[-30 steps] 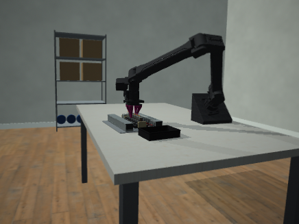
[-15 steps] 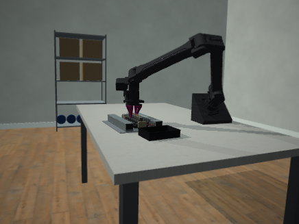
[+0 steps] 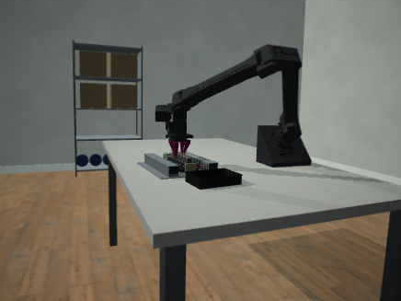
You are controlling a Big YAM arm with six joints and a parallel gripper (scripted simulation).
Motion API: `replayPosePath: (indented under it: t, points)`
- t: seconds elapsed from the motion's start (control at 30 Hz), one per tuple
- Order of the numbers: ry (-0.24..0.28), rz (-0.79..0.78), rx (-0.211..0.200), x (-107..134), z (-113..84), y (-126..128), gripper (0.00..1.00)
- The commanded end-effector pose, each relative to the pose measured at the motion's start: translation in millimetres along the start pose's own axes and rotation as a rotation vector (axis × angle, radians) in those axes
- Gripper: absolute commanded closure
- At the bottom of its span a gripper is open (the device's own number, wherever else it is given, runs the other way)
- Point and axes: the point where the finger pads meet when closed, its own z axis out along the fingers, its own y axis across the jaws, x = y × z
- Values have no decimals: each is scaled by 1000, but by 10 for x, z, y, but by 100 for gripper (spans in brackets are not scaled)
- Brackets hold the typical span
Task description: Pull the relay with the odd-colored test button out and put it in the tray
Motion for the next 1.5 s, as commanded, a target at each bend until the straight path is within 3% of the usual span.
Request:
replayPosePath:
  t: [0.0,0.63,1.47]
  points:
    - [-9,3,-20,-61,-178,43,100]
    - [-23,-23,-49,-21,-415,169,100]
    - [-21,-25,-53,-10,-541,178,100]
